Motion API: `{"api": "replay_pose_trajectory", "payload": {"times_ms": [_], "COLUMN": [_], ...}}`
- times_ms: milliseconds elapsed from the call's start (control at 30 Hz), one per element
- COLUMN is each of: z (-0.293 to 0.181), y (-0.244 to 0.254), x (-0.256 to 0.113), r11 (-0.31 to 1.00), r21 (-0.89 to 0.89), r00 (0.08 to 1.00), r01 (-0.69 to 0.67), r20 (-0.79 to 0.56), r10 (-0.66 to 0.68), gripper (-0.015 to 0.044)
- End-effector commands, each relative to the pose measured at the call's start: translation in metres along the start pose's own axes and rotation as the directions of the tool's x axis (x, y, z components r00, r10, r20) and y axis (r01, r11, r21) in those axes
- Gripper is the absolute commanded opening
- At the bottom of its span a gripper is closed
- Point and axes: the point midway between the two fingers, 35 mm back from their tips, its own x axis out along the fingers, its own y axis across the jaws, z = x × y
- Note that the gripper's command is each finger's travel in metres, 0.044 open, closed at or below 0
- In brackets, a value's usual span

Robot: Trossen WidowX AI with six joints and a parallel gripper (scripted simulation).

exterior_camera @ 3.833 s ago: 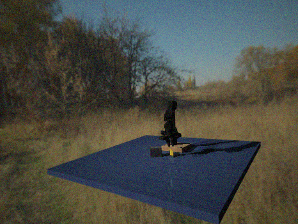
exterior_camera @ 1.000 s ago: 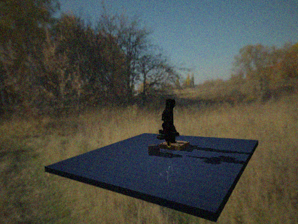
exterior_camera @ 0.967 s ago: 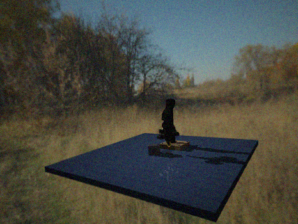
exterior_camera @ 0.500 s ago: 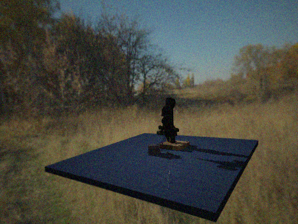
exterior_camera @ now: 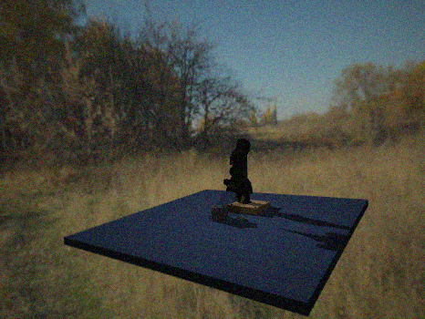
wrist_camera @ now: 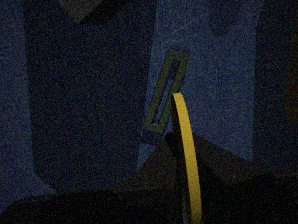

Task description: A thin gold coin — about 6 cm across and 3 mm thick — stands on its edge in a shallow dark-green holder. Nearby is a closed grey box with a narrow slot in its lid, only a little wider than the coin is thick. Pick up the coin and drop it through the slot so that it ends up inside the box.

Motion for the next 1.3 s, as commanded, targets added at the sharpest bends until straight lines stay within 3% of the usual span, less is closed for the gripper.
{"api": "replay_pose_trajectory", "payload": {"times_ms": [0,433,1267], "z": [0.001,0.005,0.043], "y": [-0.001,-0.003,0.02], "x": [-0.002,-0.002,-0.003], "r11": [0.991,0.853,0.85], "r21": [-0.133,-0.522,-0.527], "r00": [1.0,1.0,1.0], "r01": [-0.003,-0.003,-0.004], "r20": [-0.004,-0.003,0.001], "r10": [0.003,0.002,0.005], "gripper": [0.0,0.0,0.0]}}
